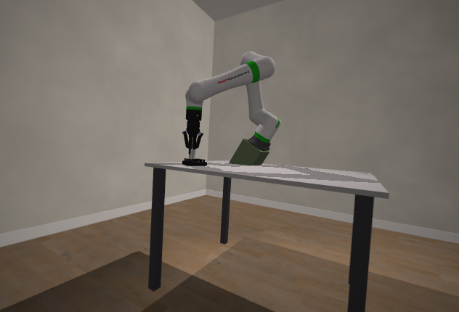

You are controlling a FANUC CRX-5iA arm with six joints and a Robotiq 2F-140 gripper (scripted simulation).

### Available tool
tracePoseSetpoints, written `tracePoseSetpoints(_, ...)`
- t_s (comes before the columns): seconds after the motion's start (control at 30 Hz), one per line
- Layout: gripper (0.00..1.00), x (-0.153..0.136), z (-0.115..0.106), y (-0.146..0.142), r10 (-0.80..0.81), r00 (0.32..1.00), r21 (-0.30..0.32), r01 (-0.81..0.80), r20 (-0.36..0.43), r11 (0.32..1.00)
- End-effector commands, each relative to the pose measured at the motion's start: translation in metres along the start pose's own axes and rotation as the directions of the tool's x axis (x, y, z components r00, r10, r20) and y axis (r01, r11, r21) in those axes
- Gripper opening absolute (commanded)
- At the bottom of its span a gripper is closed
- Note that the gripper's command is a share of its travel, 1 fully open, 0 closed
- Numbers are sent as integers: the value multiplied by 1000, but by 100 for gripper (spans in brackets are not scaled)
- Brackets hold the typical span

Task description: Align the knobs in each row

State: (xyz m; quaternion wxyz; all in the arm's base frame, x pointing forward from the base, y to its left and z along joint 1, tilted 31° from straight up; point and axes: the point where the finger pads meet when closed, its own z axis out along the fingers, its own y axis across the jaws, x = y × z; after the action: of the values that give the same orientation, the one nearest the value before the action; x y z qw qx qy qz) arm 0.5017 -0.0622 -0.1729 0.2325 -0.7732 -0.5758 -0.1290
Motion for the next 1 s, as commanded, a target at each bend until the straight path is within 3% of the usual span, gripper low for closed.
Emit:
tracePoseSetpoints(0.0,5,0,0,0,0,1000,0,0,0,1000)
tracePoseSetpoints(0.23,5,0,0,0,0,1000,0,0,0,1000)
tracePoseSetpoints(0.27,12,0,0,0,0,1000,0,0,0,1000)
tracePoseSetpoints(0.97,12,0,0,0,0,1000,0,0,0,1000)
